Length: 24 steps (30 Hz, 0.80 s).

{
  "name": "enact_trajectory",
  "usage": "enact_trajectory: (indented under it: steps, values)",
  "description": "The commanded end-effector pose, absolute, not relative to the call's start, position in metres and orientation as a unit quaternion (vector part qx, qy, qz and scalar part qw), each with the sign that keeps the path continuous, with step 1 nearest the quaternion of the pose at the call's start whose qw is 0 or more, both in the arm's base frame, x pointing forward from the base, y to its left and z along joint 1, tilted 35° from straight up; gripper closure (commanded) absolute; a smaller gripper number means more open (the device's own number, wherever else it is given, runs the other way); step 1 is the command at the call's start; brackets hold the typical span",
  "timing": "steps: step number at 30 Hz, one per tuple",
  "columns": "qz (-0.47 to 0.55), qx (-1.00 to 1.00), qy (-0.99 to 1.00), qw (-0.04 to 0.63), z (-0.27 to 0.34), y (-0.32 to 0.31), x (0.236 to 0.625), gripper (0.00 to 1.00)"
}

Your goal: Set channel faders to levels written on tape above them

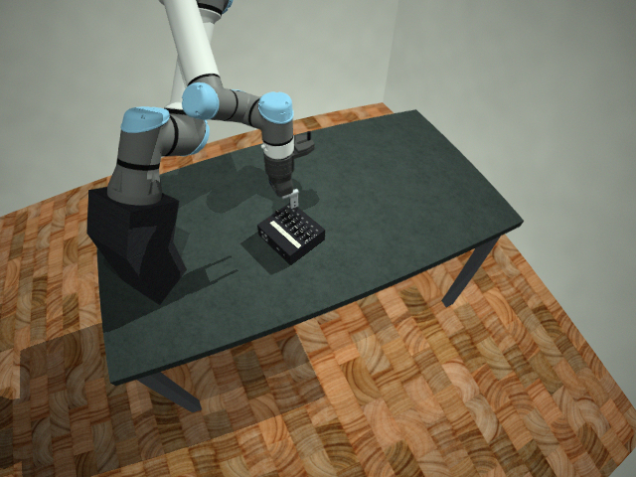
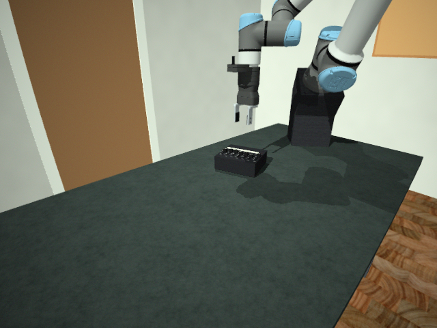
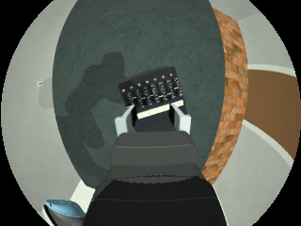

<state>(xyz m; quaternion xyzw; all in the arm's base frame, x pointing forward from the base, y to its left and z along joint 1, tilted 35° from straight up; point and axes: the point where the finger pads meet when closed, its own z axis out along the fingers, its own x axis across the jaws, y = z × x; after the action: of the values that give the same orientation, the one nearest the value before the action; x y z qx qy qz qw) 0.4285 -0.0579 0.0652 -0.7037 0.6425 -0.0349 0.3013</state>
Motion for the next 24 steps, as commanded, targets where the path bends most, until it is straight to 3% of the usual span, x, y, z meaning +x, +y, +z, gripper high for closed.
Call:
enact_trajectory:
  steps: [1, 24]
  values:
    - [-0.028, -0.689, 0.659, 0.3, 0.0647, -0.0593, 0.4271, 0.0]
    - [-0.024, -0.683, 0.666, 0.3, 0.0644, -0.0597, 0.4264, 0.0]
